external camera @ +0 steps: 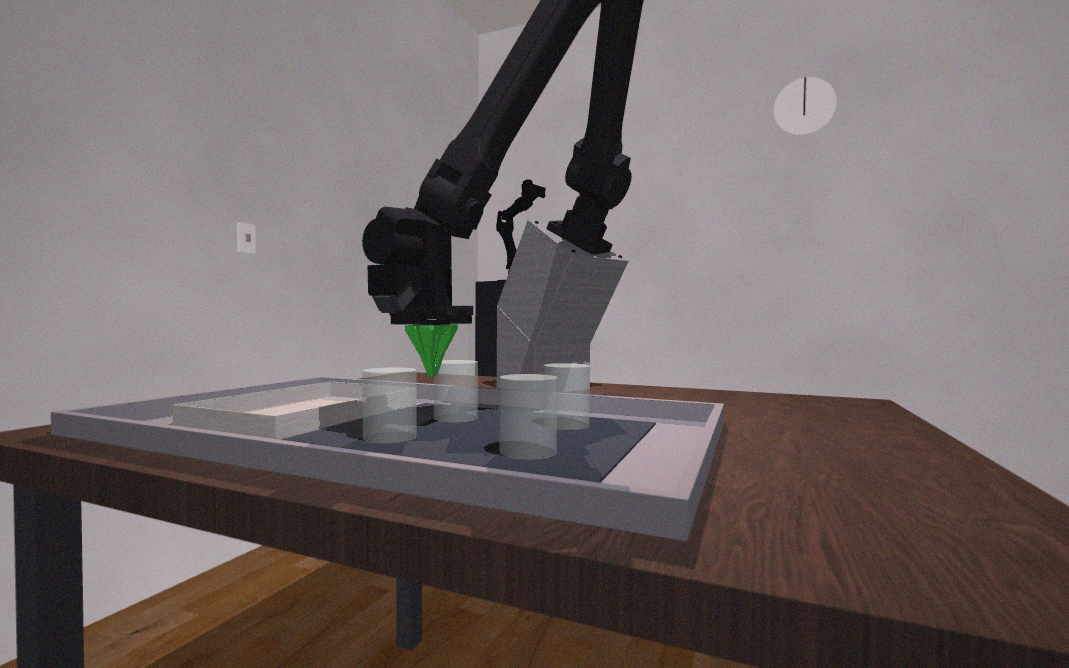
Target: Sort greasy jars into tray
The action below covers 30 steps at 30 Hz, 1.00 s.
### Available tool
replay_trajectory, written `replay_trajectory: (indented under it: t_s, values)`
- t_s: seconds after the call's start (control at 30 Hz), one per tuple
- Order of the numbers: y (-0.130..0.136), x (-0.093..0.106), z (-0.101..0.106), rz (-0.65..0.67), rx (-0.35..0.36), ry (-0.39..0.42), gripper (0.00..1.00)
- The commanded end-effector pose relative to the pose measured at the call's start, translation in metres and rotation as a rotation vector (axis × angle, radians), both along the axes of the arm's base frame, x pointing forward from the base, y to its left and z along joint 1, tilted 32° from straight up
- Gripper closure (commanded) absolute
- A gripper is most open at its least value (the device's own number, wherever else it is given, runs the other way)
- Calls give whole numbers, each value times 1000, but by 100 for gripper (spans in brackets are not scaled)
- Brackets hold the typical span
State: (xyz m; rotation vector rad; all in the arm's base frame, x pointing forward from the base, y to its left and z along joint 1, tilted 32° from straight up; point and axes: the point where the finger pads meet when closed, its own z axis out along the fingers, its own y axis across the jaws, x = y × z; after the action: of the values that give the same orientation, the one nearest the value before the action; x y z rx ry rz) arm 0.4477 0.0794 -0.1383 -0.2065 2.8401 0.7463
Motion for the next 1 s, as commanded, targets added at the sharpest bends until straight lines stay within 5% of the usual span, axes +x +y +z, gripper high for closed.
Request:
replay_trajectory:
  t_s: [0.0, 0.97]
  values:
    - [2, 11, 4, -3, -2, -25, 100]
    - [2, 7, 3, -3, -2, -25, 100]
